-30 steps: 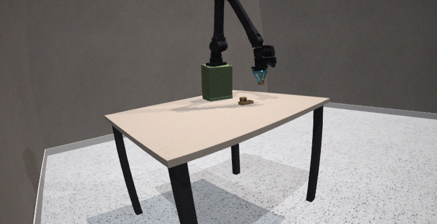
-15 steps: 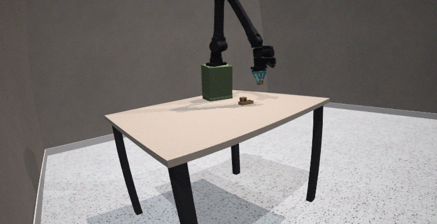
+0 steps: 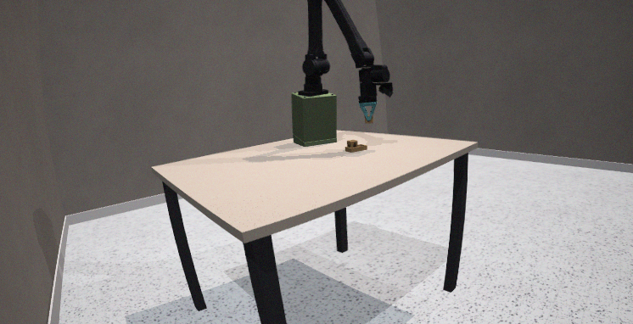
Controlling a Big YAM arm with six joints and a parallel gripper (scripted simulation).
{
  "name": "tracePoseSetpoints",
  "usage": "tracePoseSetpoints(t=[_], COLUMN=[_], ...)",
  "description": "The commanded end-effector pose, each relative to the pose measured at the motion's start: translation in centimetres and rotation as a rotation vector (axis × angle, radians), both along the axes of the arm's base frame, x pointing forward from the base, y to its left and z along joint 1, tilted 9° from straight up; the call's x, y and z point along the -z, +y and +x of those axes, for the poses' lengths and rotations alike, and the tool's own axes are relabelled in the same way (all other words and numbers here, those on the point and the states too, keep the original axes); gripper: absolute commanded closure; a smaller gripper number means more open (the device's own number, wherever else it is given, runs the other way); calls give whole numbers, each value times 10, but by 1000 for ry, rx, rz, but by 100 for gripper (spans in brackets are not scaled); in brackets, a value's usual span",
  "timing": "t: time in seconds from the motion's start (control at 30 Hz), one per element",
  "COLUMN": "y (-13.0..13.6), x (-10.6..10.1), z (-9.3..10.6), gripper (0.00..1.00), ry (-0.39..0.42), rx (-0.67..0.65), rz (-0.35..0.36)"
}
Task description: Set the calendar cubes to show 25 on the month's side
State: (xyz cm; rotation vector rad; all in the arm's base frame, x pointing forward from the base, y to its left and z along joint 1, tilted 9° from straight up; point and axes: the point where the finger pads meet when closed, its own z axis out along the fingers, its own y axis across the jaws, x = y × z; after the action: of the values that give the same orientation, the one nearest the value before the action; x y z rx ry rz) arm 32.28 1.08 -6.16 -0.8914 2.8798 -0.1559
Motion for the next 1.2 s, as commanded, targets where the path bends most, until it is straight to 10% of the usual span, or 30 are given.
tracePoseSetpoints(t=[0.0, 0.6, 1.17], y=[-11, -48, -46], x=[-8, -15, -12], z=[0, -9, -9], gripper=[72, 72, 72], ry=[-2, 17, 22], rx=[-191, -672, -703], rz=[-17, -98, -101])
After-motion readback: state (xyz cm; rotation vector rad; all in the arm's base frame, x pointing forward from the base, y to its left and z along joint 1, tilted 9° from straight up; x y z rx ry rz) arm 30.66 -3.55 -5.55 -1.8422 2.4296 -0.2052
